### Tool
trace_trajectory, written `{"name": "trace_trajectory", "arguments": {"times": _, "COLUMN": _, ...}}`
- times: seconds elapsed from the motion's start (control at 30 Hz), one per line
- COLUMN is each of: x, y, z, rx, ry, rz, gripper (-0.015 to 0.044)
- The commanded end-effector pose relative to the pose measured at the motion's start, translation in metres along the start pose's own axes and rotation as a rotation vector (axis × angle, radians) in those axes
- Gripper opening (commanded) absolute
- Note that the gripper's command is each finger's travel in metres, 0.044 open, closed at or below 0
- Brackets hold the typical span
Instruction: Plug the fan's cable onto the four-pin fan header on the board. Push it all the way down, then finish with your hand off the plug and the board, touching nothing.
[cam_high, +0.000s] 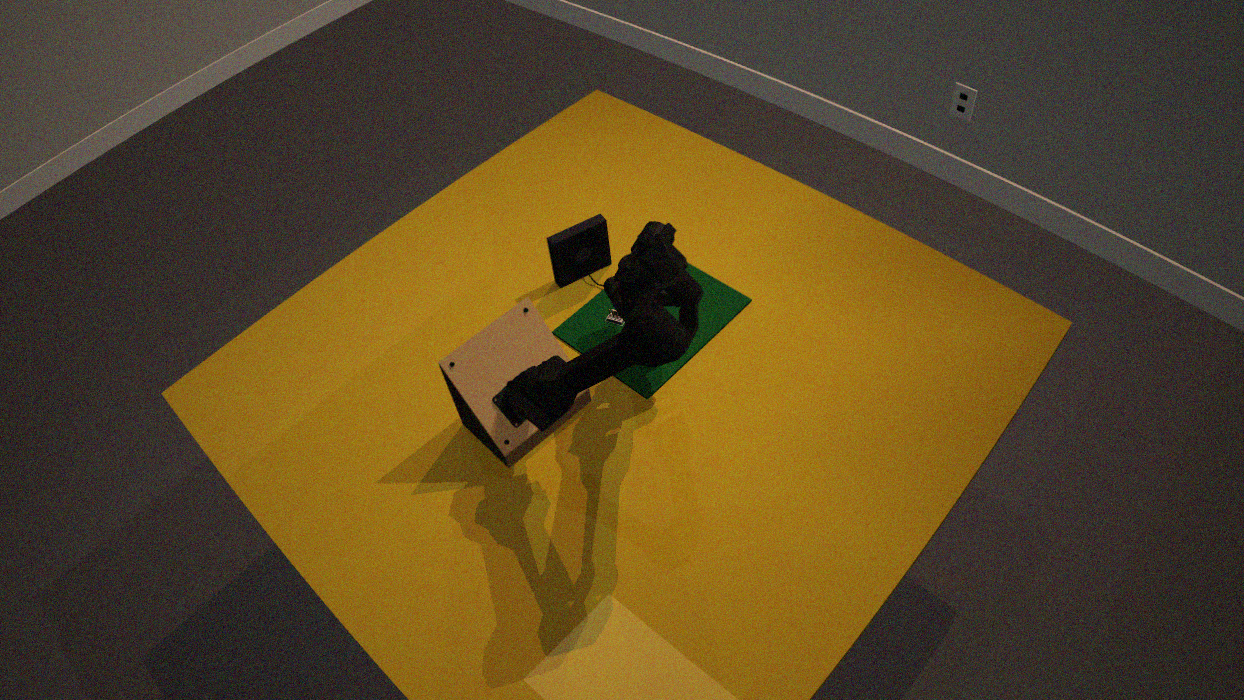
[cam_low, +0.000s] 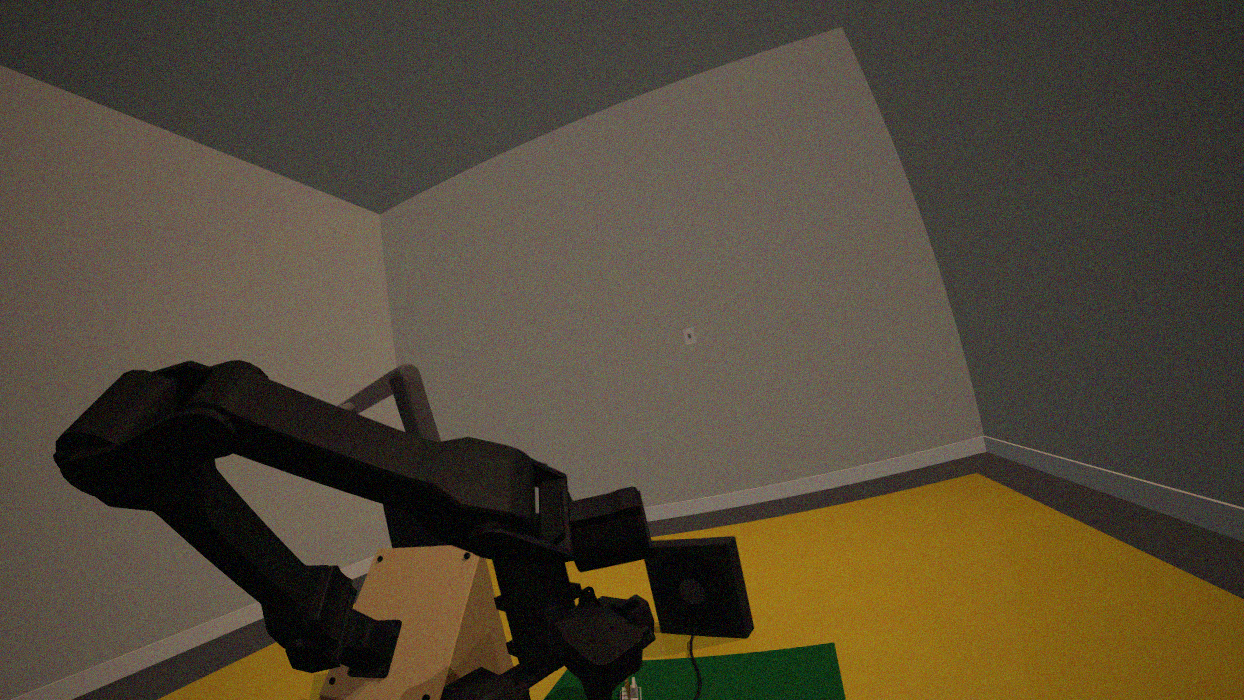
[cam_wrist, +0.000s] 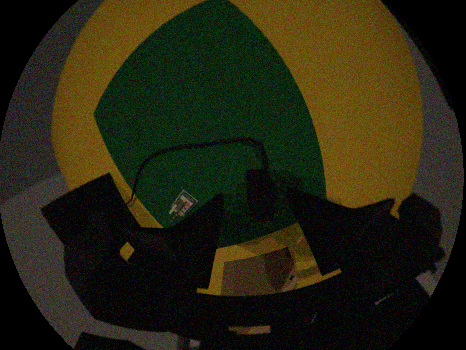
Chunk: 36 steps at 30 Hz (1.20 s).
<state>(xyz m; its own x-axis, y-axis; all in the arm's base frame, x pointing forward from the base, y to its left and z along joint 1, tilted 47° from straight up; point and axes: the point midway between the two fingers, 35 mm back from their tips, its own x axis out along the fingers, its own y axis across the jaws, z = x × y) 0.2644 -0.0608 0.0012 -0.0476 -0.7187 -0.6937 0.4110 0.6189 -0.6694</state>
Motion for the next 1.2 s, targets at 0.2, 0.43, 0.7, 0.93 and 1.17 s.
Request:
{"name": "trace_trajectory", "arguments": {"times": 0.2, "x": 0.0, "y": 0.0, "z": 0.0, "rx": 0.001, "ry": 0.0, "rz": 0.001, "gripper": 0.0046}}
{"name": "trace_trajectory", "arguments": {"times": 0.43, "x": -0.025, "y": 0.002, "z": 0.001, "rx": -0.002, "ry": 0.001, "rz": 0.001, "gripper": 0.0}}
{"name": "trace_trajectory", "arguments": {"times": 0.7, "x": -0.049, "y": 0.002, "z": 0.0, "rx": -0.01, "ry": 0.001, "rz": -0.004, "gripper": 0.0}}
{"name": "trace_trajectory", "arguments": {"times": 0.93, "x": -0.05, "y": 0.01, "z": 0.0, "rx": -0.23, "ry": 0.001, "rz": -0.002, "gripper": 0.0}}
{"name": "trace_trajectory", "arguments": {"times": 1.17, "x": -0.05, "y": 0.019, "z": -0.001, "rx": -0.473, "ry": 0.001, "rz": -0.001, "gripper": 0.0}}
